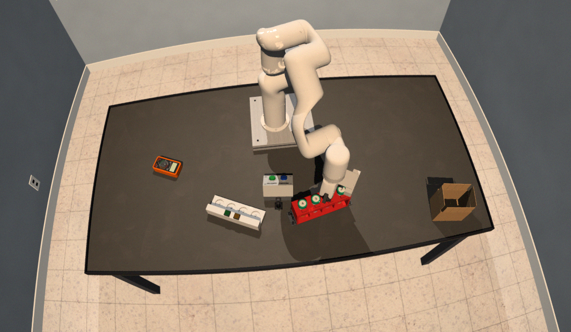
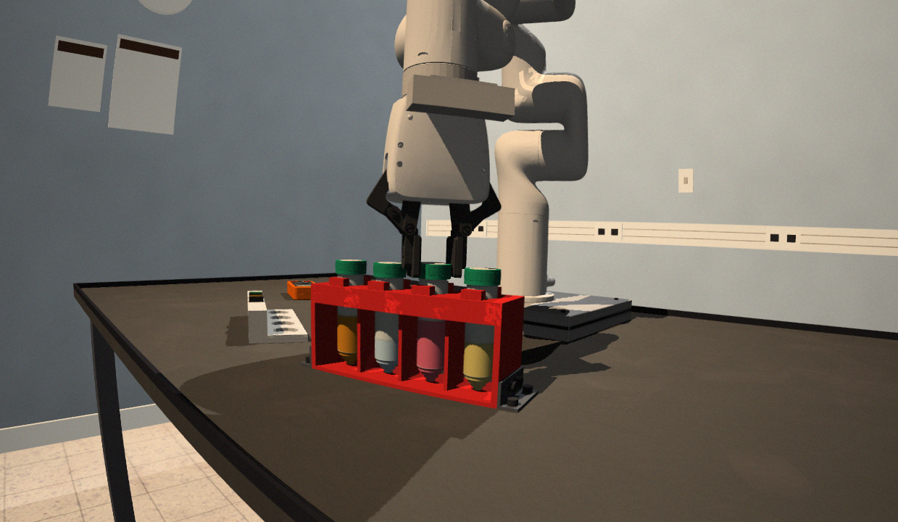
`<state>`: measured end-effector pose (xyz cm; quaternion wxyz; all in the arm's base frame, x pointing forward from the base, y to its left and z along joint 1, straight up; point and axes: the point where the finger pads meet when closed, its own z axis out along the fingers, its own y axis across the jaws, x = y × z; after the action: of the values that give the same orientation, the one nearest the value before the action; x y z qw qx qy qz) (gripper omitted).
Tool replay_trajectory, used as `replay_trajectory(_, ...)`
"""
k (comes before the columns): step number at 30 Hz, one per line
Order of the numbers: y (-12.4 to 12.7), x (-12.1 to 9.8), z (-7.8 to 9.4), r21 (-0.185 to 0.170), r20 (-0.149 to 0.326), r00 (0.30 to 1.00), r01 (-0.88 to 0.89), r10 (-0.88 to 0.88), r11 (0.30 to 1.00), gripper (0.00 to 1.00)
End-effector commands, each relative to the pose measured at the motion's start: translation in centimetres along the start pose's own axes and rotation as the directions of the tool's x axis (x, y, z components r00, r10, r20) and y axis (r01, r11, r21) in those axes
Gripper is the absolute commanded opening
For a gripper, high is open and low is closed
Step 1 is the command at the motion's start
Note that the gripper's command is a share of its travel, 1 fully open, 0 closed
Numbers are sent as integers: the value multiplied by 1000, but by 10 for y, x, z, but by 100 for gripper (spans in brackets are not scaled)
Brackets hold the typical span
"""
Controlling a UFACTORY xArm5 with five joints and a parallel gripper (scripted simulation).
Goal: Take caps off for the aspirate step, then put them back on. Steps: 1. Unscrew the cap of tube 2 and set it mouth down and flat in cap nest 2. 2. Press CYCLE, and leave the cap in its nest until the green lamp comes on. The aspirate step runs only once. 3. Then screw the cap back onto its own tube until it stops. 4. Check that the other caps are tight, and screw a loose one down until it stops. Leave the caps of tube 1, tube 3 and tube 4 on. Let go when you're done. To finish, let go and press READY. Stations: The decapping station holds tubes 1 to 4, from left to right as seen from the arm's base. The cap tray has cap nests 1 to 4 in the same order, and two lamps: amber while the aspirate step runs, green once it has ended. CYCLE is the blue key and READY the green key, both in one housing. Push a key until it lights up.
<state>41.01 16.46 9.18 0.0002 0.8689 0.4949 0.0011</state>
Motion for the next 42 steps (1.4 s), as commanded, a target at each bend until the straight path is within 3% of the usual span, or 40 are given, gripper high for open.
replay_trajectory(1,1,1,-1,-2,-3,1000,-1,1,1000,0)
replay_trajectory(6,1,1,-2,-3,-3,1000,-1,1,1000,0)
replay_trajectory(9,1,1,-2,-3,-3,989,149,-149,989,0)
replay_trajectory(11,1,1,-2,-3,-3,989,149,-149,989,0)
replay_trajectory(18,1,1,-2,-4,-2,878,479,-479,878,0)
replay_trajectory(26,1,1,-2,-4,0,624,782,-782,624,0)
replay_trajectory(28,1,1,-2,-4,0,624,782,-782,624,0)
replay_trajectory(35,1,1,-2,-4,1,316,949,-949,316,0)
replay_trajectory(41,1,1,-2,-3,2,23,1000,-1000,23,0)
replay_trajectory(42,1,1,-2,-3,2,1,1000,-1000,1,0)
